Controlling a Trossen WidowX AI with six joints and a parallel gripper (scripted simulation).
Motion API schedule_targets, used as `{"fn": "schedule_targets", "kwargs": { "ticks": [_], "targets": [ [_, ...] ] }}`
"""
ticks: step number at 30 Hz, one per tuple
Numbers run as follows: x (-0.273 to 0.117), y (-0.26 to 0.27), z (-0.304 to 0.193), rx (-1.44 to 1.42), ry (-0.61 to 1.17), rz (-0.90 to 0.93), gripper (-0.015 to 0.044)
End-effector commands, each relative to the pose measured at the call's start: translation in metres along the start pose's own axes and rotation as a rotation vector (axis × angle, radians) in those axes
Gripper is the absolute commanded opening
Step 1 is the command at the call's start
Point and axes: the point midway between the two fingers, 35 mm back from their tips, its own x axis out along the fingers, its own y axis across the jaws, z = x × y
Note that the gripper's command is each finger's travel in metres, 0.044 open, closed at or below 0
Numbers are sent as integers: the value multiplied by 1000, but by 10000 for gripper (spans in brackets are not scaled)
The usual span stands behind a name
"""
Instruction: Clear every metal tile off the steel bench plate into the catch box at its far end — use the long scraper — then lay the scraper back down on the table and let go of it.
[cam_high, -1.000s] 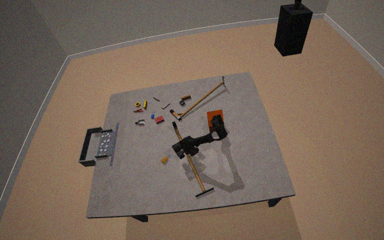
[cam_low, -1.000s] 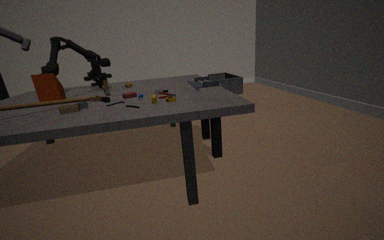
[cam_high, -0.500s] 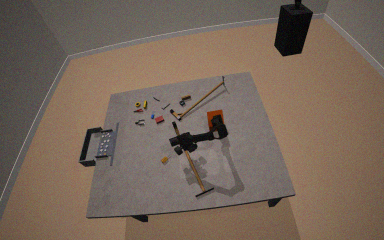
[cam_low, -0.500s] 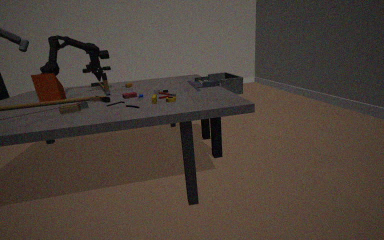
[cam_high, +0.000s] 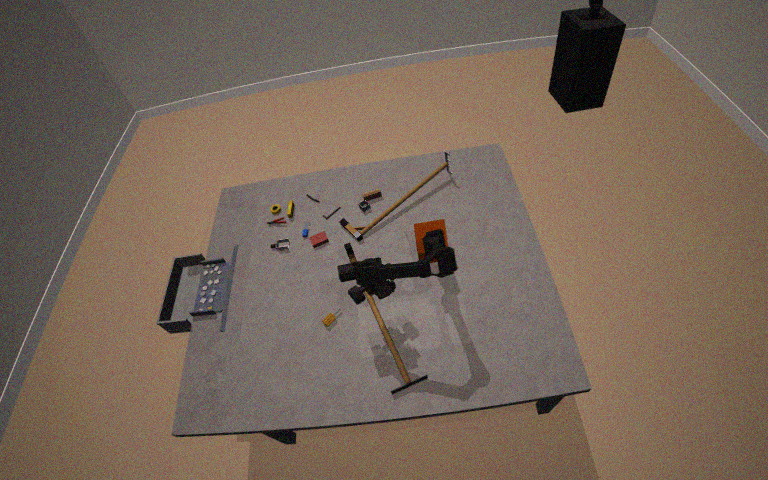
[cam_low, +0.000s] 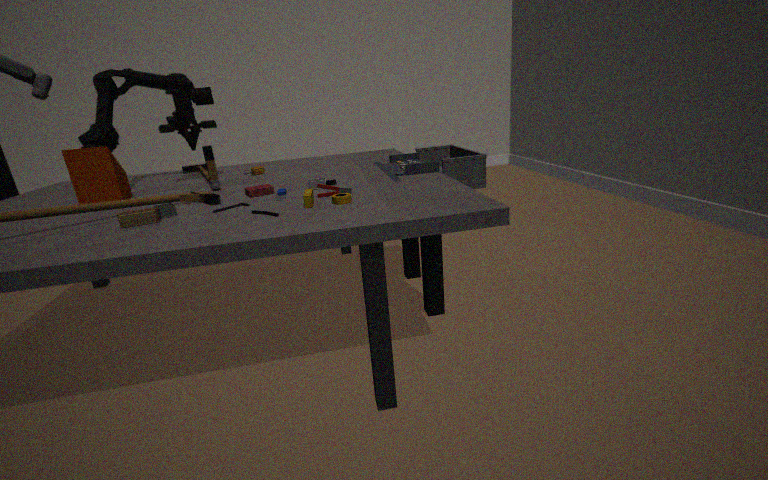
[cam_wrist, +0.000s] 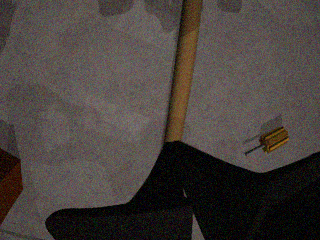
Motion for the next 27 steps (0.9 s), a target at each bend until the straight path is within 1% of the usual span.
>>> {"fn": "schedule_targets", "kwargs": {
  "ticks": [1,11,14,27],
  "targets": [
    [-11,6,2,37,-1,-4,0],
    [-43,30,11,208,-13,0,0],
    [-47,33,13,232,-16,0,0],
    [-23,30,6,231,-1,10,0]
  ]
}}
